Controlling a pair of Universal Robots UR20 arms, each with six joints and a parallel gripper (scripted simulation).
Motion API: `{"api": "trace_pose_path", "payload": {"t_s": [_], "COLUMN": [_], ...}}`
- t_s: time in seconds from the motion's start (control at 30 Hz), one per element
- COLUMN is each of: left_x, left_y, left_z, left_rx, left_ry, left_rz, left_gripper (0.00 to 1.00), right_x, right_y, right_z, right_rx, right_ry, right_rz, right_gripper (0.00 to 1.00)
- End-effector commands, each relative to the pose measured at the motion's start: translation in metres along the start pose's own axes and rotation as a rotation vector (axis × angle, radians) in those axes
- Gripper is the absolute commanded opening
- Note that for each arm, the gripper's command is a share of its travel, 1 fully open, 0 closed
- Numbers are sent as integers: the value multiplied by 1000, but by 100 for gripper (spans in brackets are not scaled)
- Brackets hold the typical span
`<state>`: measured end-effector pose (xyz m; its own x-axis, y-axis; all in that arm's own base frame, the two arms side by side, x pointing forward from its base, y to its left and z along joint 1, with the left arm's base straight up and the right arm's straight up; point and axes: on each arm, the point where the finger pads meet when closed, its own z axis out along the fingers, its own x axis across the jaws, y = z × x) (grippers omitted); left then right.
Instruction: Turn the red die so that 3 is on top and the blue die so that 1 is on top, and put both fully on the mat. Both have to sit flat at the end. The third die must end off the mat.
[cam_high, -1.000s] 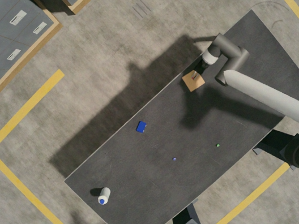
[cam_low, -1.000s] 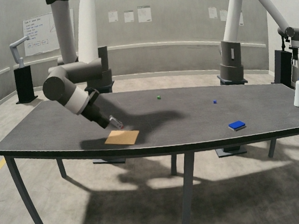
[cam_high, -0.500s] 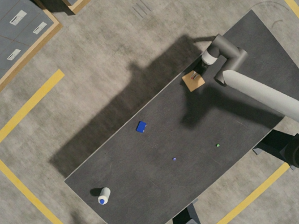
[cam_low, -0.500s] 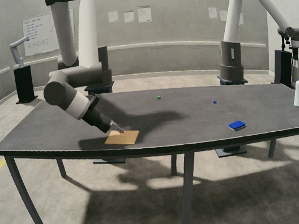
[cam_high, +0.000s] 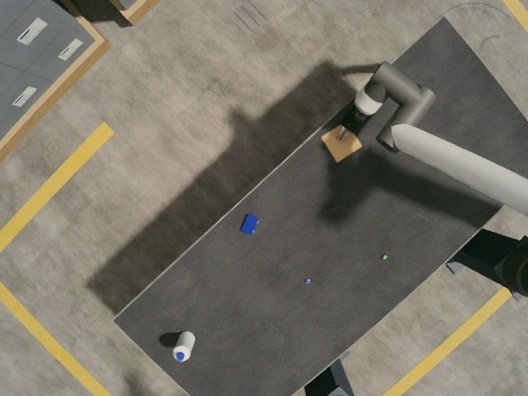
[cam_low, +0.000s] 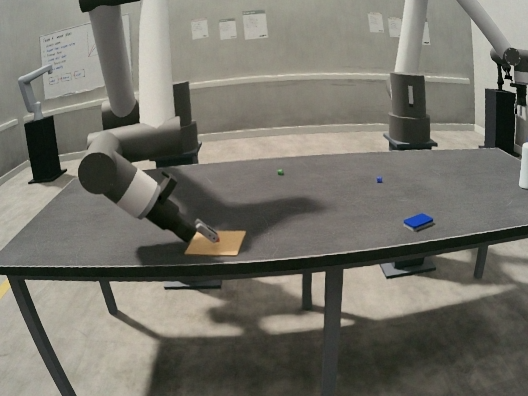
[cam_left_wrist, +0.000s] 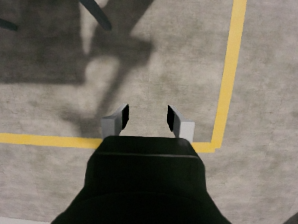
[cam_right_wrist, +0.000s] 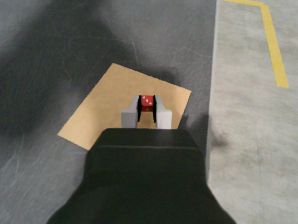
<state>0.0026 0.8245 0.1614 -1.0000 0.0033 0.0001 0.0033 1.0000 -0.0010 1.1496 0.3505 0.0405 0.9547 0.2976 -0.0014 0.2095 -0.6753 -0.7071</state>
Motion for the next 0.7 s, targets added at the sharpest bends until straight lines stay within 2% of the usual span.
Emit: {"api": "trace_pose_path", "payload": {"t_s": [0.0, 0.67], "left_x": [0, 0], "left_y": [0, 0], "left_z": [-1, -1], "left_rx": [-1, -1], "left_ry": [0, 0], "left_rz": [0, 0], "left_gripper": [100, 100], "right_x": [1, 1], "right_y": [3, 6], "right_z": [3, 6], "right_rx": [0, 0], "right_ry": [1, 1], "right_rz": [-1, -1], "right_gripper": [34, 34]}}
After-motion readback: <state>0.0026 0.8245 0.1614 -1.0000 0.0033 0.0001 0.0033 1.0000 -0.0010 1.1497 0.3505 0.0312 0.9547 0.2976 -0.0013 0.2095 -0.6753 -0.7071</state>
